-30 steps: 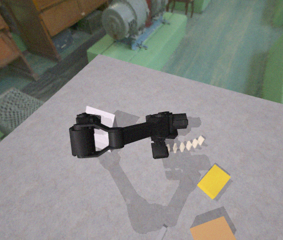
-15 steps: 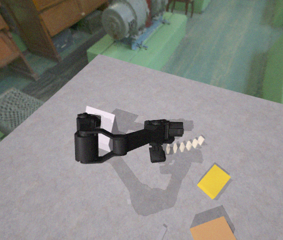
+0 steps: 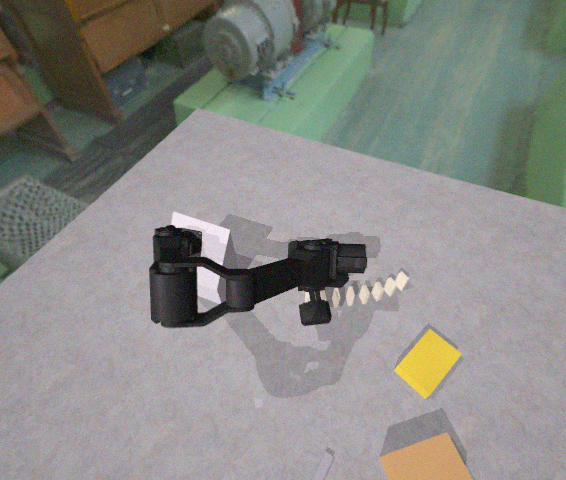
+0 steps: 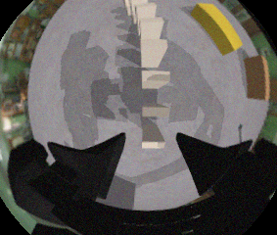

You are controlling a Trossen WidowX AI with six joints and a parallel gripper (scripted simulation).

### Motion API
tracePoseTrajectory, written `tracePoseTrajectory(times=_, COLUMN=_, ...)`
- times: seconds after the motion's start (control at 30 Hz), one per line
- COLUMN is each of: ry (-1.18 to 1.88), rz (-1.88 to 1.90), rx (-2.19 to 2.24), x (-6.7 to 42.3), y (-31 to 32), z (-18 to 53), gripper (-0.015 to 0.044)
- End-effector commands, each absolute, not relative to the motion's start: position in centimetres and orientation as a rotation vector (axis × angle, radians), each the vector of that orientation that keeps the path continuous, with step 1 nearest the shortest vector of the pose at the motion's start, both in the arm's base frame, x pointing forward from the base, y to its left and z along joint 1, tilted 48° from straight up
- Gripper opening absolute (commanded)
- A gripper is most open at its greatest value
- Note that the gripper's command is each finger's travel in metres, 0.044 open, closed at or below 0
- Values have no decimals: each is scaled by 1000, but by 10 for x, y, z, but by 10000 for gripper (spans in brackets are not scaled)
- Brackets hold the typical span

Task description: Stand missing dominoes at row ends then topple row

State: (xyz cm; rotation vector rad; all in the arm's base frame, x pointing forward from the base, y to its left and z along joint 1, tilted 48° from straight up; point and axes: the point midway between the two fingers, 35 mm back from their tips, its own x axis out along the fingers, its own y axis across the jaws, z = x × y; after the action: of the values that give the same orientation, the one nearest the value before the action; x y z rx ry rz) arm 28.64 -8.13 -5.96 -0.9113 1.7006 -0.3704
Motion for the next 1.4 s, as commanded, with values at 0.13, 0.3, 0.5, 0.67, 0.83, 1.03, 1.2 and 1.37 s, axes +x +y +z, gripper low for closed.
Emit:
tracePoseTrajectory(times=0.13, ry=1700, rz=-366, rx=-920, x=289, y=-74, z=-54, gripper=440)
tracePoseTrajectory(times=0.3, ry=1686, rz=-350, rx=-915, x=302, y=-12, z=-1, gripper=440)
tracePoseTrajectory(times=0.5, ry=1701, rz=-365, rx=-907, x=298, y=14, z=27, gripper=440)
tracePoseTrajectory(times=0.67, ry=1650, rz=-487, rx=-797, x=295, y=8, z=23, gripper=361)
tracePoseTrajectory(times=0.83, ry=1426, rz=-875, rx=-406, x=282, y=-11, z=13, gripper=230)
tracePoseTrajectory(times=1.03, ry=1072, rz=-1266, rx=69, x=264, y=-32, z=2, gripper=72)
tracePoseTrajectory(times=1.2, ry=904, rz=-1399, rx=261, x=256, y=-40, z=-2, gripper=0)
tracePoseTrajectory(times=1.37, ry=904, rz=-1399, rx=261, x=256, y=-40, z=-2, gripper=0)
